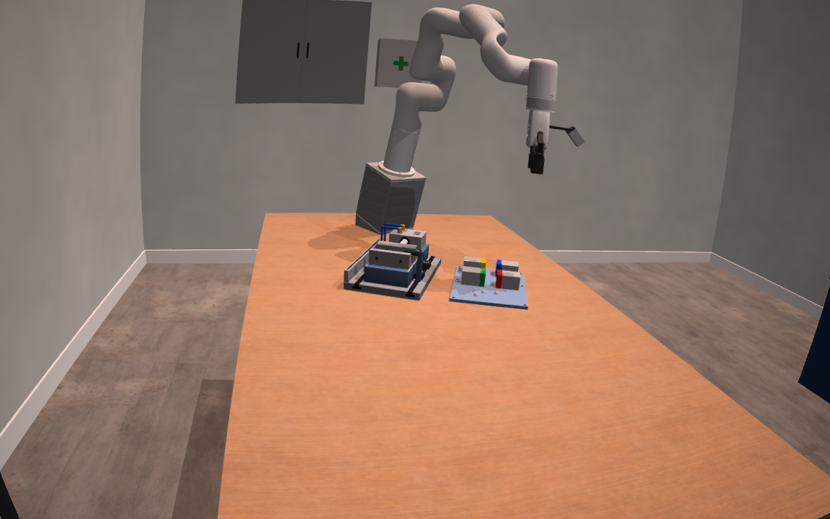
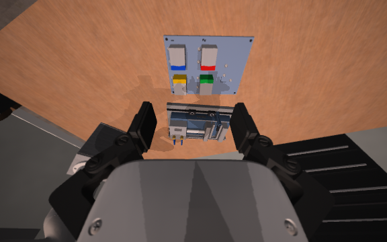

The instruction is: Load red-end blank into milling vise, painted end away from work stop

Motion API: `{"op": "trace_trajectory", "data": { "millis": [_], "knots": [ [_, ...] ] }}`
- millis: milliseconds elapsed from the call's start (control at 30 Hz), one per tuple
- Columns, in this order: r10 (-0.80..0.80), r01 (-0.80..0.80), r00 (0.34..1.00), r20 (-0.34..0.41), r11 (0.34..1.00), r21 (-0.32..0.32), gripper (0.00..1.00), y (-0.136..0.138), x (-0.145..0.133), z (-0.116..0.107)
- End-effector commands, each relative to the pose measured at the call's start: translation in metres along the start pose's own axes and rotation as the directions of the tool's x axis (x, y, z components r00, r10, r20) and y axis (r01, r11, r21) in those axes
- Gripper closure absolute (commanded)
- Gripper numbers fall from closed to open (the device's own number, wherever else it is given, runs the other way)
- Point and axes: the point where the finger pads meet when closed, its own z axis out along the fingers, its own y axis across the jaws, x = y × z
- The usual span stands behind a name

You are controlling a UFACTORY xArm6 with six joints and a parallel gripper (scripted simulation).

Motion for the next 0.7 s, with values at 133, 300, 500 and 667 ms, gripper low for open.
{"op": "trace_trajectory", "data": {
  "millis": [133, 300, 500, 667],
  "knots": [
    [0.000, 0.000, 1.000, -0.004, 1.000, -0.004, 0.00, 0.001, 0.001, -0.002],
    [0.000, 0.000, 1.000, -0.004, 1.000, -0.004, 0.00, 0.001, 0.001, -0.002],
    [0.000, 0.000, 1.000, -0.004, 1.000, -0.004, 0.00, 0.001, -0.001, 0.034],
    [0.000, 0.000, 1.000, -0.004, 1.000, -0.004, 0.00, 0.001, -0.002, 0.058]
  ]
}}
